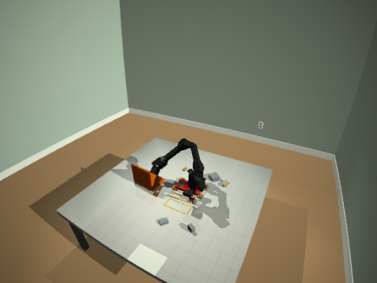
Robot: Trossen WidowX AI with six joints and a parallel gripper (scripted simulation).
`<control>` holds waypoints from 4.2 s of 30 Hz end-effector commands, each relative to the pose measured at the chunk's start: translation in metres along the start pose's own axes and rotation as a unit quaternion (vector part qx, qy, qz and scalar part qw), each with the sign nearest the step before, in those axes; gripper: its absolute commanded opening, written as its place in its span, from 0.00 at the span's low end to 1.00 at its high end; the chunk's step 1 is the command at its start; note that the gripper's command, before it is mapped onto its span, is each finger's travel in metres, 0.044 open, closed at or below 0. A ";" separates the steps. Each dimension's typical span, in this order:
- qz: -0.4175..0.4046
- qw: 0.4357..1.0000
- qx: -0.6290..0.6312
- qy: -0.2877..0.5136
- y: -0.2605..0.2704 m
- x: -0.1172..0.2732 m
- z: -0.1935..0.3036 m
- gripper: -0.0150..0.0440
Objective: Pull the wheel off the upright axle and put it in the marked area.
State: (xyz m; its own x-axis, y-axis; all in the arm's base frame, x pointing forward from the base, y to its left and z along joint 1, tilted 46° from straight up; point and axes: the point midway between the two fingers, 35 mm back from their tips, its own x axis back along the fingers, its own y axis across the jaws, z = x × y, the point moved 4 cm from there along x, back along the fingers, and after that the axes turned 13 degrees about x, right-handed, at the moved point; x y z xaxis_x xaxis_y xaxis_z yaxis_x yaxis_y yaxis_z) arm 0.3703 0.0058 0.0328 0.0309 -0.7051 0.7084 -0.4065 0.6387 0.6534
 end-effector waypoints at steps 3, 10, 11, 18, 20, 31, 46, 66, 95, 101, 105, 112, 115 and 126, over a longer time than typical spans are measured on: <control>-0.006 1.000 -0.006 0.002 0.003 -0.016 0.003 0.76; -0.002 1.000 0.000 0.002 0.003 -0.012 0.001 0.61; -0.002 1.000 0.000 0.002 0.003 -0.012 0.001 0.60; -0.002 1.000 0.000 0.002 0.003 -0.012 0.001 0.48; -0.002 1.000 0.000 0.002 0.003 -0.012 0.001 0.39; -0.002 1.000 0.000 0.002 0.002 -0.009 0.001 0.25; -0.003 1.000 -0.001 0.002 0.002 -0.004 0.001 0.25; -0.003 1.000 -0.002 0.002 0.002 0.003 0.000 0.25; -0.004 1.000 -0.004 0.002 0.001 0.012 0.001 0.25; -0.004 1.000 -0.004 0.002 0.001 0.014 0.001 0.25; -0.004 1.000 -0.004 0.002 0.001 0.016 0.001 0.25; -0.004 1.000 -0.005 0.002 0.001 0.018 0.001 0.25; -0.004 1.000 -0.005 0.002 0.001 0.019 0.001 0.25; -0.005 1.000 -0.005 0.002 0.001 0.022 0.001 0.25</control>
State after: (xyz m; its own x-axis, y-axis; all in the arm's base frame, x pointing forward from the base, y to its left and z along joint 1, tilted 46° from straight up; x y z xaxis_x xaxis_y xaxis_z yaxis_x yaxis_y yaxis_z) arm 0.3686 -0.0081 0.0481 0.0388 -0.7145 0.6986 -0.3882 0.6334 0.6694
